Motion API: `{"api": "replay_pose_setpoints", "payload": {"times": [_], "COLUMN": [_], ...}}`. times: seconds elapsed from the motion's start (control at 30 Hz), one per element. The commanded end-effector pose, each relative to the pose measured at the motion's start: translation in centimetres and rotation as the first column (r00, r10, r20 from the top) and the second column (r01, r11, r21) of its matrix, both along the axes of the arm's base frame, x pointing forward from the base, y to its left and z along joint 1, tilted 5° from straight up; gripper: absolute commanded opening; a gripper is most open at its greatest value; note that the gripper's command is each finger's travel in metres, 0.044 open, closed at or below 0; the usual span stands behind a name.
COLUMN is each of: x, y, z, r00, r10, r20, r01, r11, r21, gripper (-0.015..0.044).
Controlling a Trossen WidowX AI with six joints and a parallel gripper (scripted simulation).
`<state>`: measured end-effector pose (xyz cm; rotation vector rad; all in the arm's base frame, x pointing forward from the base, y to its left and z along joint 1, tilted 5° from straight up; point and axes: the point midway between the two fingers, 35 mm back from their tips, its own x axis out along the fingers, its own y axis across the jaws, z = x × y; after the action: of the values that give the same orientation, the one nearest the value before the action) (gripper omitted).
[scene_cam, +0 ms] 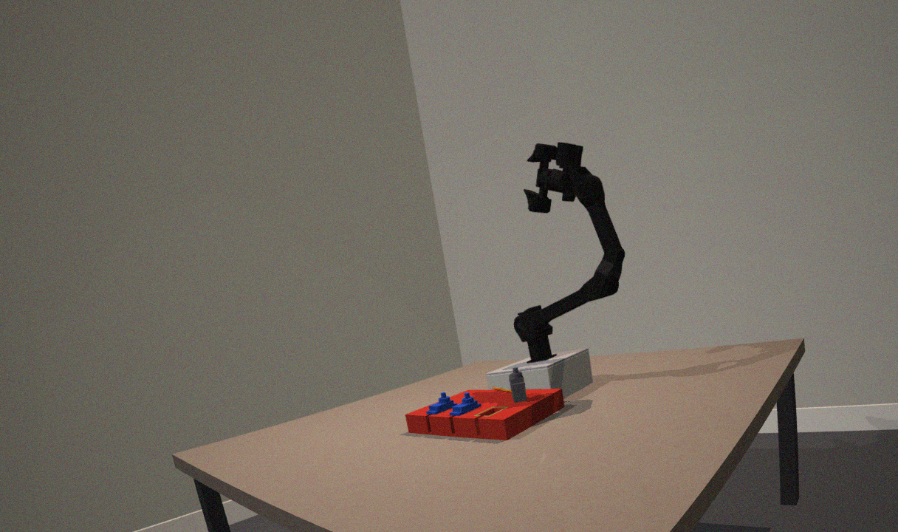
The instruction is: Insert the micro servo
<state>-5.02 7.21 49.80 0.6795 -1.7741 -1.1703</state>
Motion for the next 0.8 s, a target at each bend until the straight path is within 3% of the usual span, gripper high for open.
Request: {"api": "replay_pose_setpoints", "payload": {"times": [0.0, 0.4, 0.77], "x": [0.0, -0.1, 3.1], "y": [-0.1, -7.3, -15.9], "z": [0.0, -0.6, -3.3], "r00": [1.0, 0.971, 0.86], "r10": [0.005, 0.223, 0.466], "r20": [0.001, 0.08, 0.209], "r01": [-0.005, -0.232, -0.51], "r11": [1.0, 0.964, 0.806], "r21": [0.001, 0.13, 0.3], "gripper": [0.0426, 0.044, 0.044]}}
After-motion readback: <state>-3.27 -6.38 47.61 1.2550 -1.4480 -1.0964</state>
